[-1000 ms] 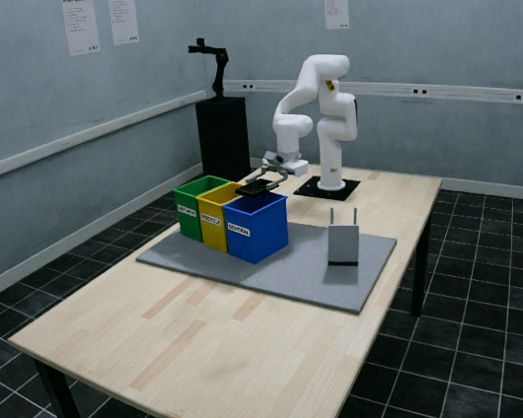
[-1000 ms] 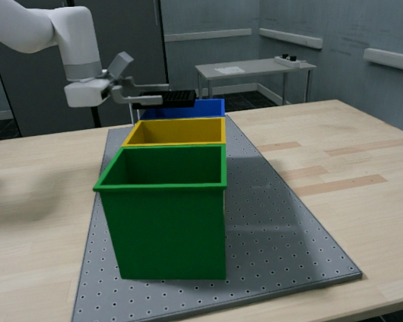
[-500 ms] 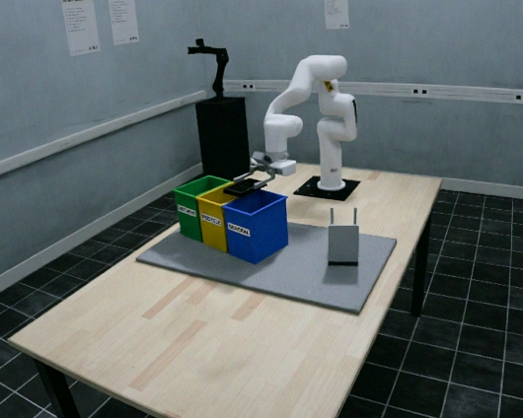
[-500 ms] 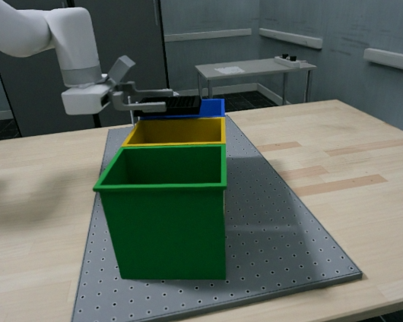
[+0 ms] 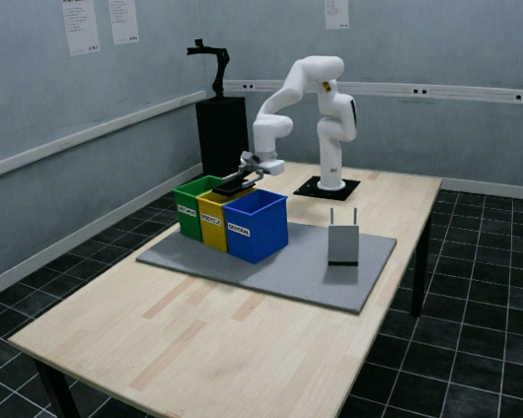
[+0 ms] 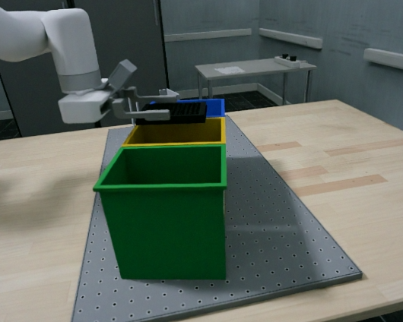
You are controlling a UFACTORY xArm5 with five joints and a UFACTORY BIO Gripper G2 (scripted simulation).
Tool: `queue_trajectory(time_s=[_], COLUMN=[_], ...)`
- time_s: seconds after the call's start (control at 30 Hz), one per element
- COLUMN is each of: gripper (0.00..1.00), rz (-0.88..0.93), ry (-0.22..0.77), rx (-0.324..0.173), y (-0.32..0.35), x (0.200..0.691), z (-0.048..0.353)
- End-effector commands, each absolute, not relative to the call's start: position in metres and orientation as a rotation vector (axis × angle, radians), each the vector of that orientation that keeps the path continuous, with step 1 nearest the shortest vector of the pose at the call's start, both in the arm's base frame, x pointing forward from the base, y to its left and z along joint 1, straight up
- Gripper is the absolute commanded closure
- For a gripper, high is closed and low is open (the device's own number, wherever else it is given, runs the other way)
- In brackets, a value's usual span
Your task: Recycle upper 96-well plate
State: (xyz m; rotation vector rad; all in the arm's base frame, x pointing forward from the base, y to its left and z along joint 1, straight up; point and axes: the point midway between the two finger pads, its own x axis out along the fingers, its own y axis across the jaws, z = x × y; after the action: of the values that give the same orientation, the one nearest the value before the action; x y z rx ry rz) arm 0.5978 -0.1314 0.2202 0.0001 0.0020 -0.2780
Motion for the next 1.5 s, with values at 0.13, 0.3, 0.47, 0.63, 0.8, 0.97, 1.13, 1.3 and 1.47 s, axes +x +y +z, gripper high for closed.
queue_trajectory(time_s=[0.13,0.3,0.47,0.63,0.8,0.97,1.13,1.3,1.47], gripper=[1.0,1.0,1.0,1.0,1.0,1.0,1.0,1.0,1.0], rz=[-0.277,-0.277,-0.277,-0.277,-0.277,-0.277,-0.277,-0.277,-0.277], ry=[-0.001,-0.001,-0.001,-0.001,-0.001,-0.001,-0.001,-0.001,-0.001], rx=[0.0,0.0,0.0,0.0,0.0,0.0,0.0,0.0,0.0], y=[-0.159,-0.161,-0.161,-0.161,-0.16,-0.16,-0.16,-0.16,-0.16], x=[0.6,0.6,0.6,0.6,0.6,0.6,0.6,0.6,0.6], z=[0.22,0.22,0.22,0.22,0.22,0.22,0.22,0.22,0.219])
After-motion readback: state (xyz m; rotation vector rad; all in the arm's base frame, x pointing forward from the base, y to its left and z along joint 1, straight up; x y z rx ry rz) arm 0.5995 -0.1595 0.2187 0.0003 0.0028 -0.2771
